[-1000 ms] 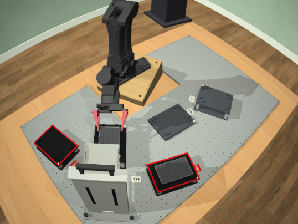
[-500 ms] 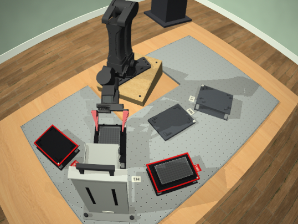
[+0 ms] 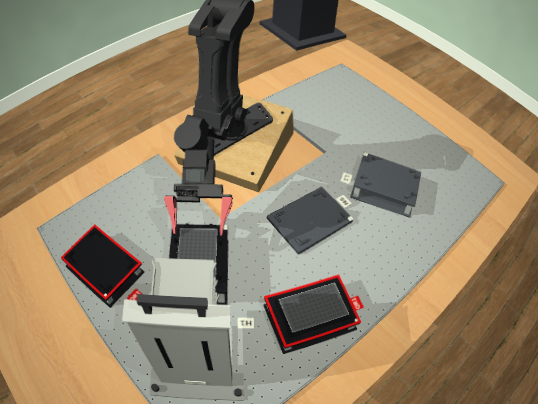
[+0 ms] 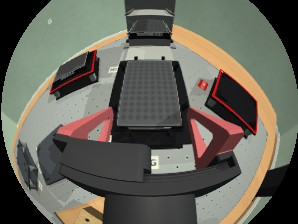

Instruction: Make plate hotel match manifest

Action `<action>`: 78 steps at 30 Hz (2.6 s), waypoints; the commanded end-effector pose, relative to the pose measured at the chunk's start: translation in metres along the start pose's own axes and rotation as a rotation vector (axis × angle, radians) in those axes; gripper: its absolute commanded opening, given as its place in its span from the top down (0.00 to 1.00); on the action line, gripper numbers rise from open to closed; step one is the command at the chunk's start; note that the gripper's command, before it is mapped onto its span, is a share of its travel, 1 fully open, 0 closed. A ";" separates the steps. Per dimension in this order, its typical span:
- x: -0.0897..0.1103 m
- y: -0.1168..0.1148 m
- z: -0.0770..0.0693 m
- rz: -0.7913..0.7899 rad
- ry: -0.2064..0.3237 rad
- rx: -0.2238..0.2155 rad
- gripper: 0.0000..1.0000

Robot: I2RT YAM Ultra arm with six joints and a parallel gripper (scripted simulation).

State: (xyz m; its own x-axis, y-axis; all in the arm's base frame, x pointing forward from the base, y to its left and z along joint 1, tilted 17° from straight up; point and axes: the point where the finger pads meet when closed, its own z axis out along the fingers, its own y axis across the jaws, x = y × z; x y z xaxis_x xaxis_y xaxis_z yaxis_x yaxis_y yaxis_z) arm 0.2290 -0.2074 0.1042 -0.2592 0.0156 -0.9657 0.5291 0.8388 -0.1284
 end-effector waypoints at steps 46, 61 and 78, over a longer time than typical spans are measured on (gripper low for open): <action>-0.055 0.000 -0.039 0.005 0.017 -0.004 0.00; -0.073 0.000 0.001 0.006 0.362 -0.005 0.00; -0.080 0.000 0.015 0.006 0.761 -0.007 0.00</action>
State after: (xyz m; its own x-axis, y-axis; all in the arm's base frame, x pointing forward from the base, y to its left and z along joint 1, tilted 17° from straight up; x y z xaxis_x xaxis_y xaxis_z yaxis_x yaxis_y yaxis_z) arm 0.2765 -0.2270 0.1841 -0.7088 0.3545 -0.6098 0.5258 0.8419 -0.1217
